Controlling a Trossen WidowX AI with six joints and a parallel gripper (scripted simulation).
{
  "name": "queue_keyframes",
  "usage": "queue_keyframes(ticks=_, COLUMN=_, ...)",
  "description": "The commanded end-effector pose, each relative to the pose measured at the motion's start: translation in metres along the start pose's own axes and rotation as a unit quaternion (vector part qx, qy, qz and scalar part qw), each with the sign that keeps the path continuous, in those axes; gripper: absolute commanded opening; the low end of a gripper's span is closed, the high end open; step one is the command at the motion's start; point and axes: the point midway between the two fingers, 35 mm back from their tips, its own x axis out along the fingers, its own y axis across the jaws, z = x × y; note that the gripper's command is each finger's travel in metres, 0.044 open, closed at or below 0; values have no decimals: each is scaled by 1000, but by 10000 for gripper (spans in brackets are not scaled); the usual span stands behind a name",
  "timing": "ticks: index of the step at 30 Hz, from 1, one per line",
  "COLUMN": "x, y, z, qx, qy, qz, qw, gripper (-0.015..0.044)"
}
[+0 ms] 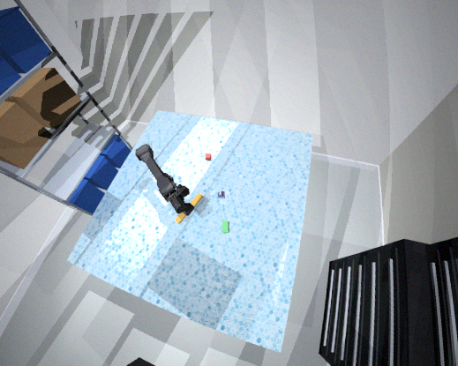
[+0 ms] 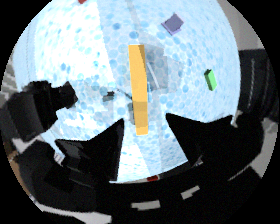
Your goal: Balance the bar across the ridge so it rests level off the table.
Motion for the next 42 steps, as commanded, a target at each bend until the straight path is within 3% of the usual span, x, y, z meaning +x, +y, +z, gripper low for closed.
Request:
queue_keyframes(ticks=1, x=0, y=0, z=-5, qx=11, qy=6, qz=8, qw=1000, gripper=315)
queue_keyframes(ticks=11, x=44, y=1, z=-5, qx=11, qy=6, qz=8, qw=1000, gripper=315)
queue_keyframes(ticks=42, x=71, y=2, z=-6, qx=11, qy=6, qz=8, qw=1000, gripper=315)
